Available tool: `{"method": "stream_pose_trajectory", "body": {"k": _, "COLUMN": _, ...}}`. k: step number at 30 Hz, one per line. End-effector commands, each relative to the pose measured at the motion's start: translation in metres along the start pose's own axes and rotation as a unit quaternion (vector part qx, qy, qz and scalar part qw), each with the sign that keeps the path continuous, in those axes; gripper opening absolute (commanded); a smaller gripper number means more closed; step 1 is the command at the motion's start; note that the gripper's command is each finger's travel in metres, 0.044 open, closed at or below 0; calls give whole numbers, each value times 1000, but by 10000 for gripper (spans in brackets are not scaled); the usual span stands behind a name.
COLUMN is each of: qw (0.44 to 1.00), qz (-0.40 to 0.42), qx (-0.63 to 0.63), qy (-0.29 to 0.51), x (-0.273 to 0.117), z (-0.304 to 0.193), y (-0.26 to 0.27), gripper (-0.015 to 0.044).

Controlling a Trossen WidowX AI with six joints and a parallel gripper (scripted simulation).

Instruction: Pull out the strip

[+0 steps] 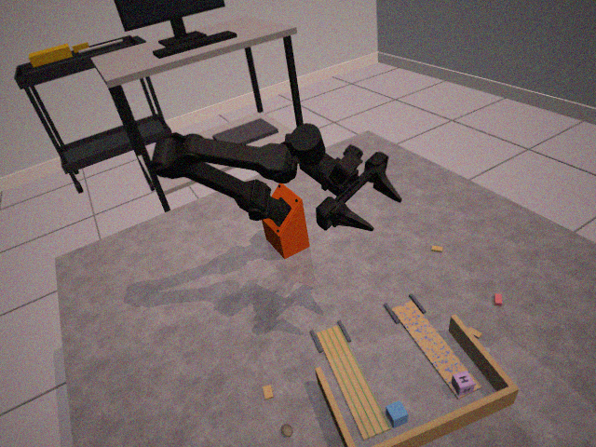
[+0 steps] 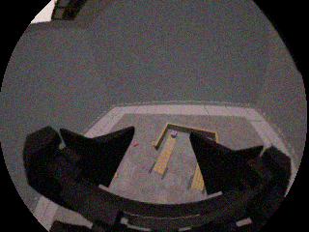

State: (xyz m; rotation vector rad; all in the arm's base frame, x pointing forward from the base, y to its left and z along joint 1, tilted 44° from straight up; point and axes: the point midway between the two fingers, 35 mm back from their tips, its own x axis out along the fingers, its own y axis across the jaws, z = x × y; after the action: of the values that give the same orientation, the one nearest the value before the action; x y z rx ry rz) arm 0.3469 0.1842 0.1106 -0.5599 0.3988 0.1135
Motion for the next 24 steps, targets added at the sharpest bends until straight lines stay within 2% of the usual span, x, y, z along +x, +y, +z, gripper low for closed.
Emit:
{"method": "stream_pose_trajectory", "body": {"k": 1, "qw": 994, "qz": -75, "qx": -35, "qy": 65, "x": -7, "z": -55, "y": -35, "gripper": 400}}
{"method": "stream_pose_trajectory", "body": {"k": 6, "qw": 982, "qz": -136, "qx": -55, "qy": 115, "x": -19, "z": -95, "y": -62, "gripper": 400}}
{"method": "stream_pose_trajectory", "body": {"k": 15, "qw": 981, "qz": -140, "qx": -56, "qy": 118, "x": -20, "z": -97, "y": -64, "gripper": 400}}
{"method": "stream_pose_trajectory", "body": {"k": 18, "qw": 981, "qz": -133, "qx": -44, "qy": 137, "x": -9, "z": -96, "y": -58, "gripper": 321}}
{"method": "stream_pose_trajectory", "body": {"k": 24, "qw": 968, "qz": -119, "qx": -6, "qy": 223, "x": 33, "z": -97, "y": -39, "gripper": 164}}
